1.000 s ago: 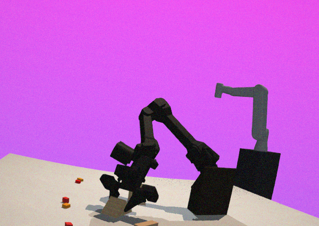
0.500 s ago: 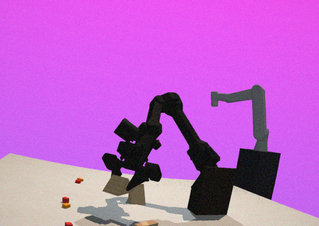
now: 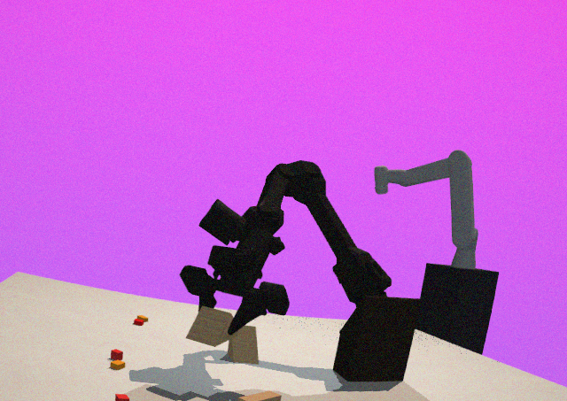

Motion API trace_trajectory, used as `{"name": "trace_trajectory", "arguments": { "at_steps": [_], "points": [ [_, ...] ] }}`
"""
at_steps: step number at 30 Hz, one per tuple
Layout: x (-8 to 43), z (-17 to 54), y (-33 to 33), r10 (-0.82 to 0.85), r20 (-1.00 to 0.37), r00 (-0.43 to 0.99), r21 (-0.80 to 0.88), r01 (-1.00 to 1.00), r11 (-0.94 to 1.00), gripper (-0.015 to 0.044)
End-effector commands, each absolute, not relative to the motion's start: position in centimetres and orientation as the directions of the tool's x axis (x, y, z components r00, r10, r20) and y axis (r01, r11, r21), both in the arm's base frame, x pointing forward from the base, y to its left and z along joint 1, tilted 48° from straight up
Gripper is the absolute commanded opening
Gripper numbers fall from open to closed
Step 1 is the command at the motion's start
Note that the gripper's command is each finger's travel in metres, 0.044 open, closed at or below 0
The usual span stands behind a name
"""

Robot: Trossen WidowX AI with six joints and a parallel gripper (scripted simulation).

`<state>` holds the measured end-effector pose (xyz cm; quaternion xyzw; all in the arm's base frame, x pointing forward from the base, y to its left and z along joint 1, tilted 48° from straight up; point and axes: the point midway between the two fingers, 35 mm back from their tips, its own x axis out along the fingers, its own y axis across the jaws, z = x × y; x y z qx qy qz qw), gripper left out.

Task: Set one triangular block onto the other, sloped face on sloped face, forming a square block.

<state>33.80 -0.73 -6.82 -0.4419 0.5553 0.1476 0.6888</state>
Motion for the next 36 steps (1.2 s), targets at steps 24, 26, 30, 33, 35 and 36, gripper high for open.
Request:
{"name": "trace_trajectory", "arguments": {
  "at_steps": [24,26,30,33,35,36],
  "points": [
    [35.05,-7.90,0.02,-0.522,-0.853,0.010,-0.247,-0.889,0.386,0.0000],
    [35.09,-7.83,0.07,-0.541,-0.841,-0.011,-0.226,-0.901,0.370,0.0000],
    [35.18,-7.65,0.18,-0.579,-0.814,-0.050,-0.184,-0.923,0.338,0.0000],
    [35.25,-7.47,0.27,-0.608,-0.791,-0.076,-0.151,-0.937,0.314,0.0000],
    [35.31,-7.32,0.34,-0.627,-0.774,-0.092,-0.128,-0.946,0.297,0.0000],
    [35.34,-7.24,0.37,-0.636,-0.765,-0.100,-0.117,-0.950,0.289,0.0000]
  ]
}}
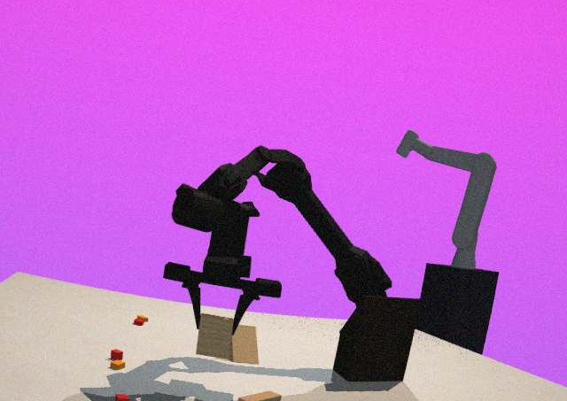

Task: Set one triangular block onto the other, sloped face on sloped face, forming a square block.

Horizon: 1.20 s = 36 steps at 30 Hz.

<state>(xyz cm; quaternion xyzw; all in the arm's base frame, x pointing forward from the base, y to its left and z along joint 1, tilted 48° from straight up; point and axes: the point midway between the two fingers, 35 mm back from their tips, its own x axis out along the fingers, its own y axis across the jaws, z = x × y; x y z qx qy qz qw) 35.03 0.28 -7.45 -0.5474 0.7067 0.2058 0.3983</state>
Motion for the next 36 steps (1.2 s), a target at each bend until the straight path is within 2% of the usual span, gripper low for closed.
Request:
{"name": "trace_trajectory", "arguments": {
  "at_steps": [1,13,36],
  "points": [
    [35.4,-7.2,0.4,-0.646,-0.756,-0.107,-0.105,-0.954,0.281,0.0000],
    [35.5,-6.1,0.7,-0.714,-0.683,-0.153,-0.012,-0.975,0.220,0.0000],
    [29.3,2.6,-0.4,-0.713,-0.683,-0.157,-0.008,-0.975,0.222,0.0000]
  ]
}}
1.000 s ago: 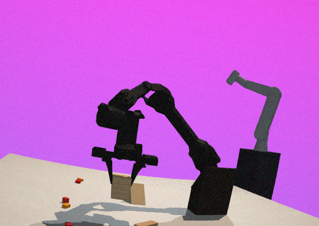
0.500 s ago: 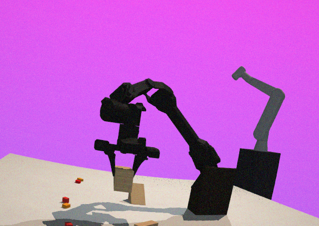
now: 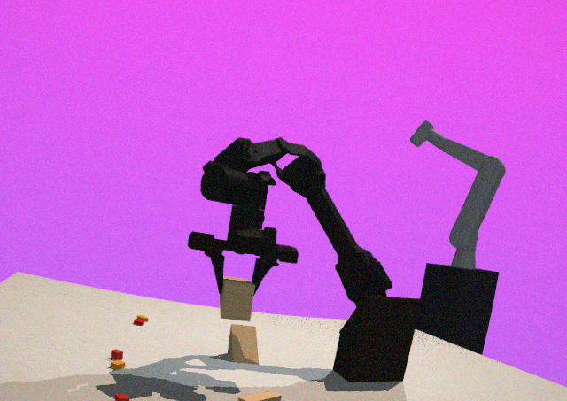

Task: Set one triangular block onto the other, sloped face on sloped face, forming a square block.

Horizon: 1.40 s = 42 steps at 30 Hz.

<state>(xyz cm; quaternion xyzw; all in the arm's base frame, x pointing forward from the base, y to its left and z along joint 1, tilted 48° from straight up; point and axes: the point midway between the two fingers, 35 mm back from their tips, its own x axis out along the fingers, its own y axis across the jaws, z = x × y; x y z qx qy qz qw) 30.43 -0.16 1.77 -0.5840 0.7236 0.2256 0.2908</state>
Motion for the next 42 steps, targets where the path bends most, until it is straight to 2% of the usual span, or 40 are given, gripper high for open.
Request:
{"name": "trace_trajectory", "arguments": {
  "at_steps": [1,15,42],
  "points": [
    [29.0,2.9,-0.5,-0.713,-0.683,-0.157,-0.008,-0.975,0.222,0.0000],
    [24.4,6.4,-1.6,-0.716,-0.680,-0.159,-0.004,-0.975,0.220,0.0000],
    [22.3,2.8,-10.0,-0.718,-0.678,-0.158,-0.005,-0.976,0.220,0.0000]
  ]
}}
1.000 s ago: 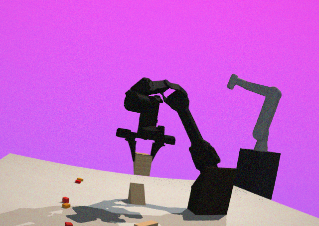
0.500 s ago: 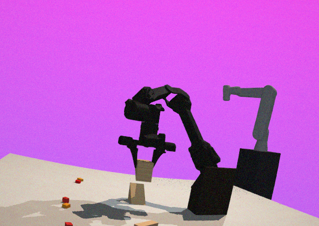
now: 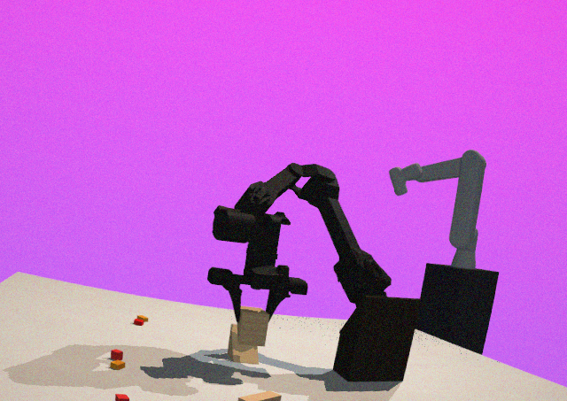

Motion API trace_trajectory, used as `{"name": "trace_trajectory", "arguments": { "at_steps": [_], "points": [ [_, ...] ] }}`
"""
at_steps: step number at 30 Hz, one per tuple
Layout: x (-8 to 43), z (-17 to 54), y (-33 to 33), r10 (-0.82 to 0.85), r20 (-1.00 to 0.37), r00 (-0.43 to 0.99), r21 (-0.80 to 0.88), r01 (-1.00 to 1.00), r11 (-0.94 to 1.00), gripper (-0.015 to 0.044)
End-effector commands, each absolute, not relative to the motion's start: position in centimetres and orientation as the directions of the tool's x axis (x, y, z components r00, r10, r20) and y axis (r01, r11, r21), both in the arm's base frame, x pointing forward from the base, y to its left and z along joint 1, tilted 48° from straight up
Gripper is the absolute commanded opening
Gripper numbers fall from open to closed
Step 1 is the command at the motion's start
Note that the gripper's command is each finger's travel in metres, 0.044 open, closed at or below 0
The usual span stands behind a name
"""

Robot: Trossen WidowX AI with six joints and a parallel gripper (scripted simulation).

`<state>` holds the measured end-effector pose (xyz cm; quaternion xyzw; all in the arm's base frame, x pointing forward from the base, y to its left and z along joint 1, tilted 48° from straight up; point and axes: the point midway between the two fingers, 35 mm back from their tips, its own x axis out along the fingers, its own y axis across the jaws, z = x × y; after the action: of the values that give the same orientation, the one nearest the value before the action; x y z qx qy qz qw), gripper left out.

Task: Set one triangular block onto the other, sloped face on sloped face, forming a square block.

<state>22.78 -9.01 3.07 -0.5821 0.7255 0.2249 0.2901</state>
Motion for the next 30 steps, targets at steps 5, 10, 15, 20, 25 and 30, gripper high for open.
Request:
{"name": "trace_trajectory", "arguments": {
  "at_steps": [5,10,15,20,25,30],
  "points": [
    [22.07,2.25,-11.37,-0.719,-0.676,-0.159,-0.005,-0.975,0.220,0.0000],
    [22.30,2.28,-11.36,-0.720,-0.677,-0.151,-0.006,-0.978,0.210,0.0000],
    [22.29,2.27,-11.36,-0.720,-0.677,-0.151,-0.005,-0.978,0.209,0.0000],
    [22.28,2.27,-11.36,-0.720,-0.677,-0.150,-0.004,-0.978,0.208,0.0000],
    [22.25,2.28,-11.37,-0.721,-0.677,-0.150,-0.003,-0.978,0.207,0.0000],
    [22.18,2.28,-11.39,-0.722,-0.675,-0.151,0.000,-0.979,0.204,0.0000]
  ]
}}
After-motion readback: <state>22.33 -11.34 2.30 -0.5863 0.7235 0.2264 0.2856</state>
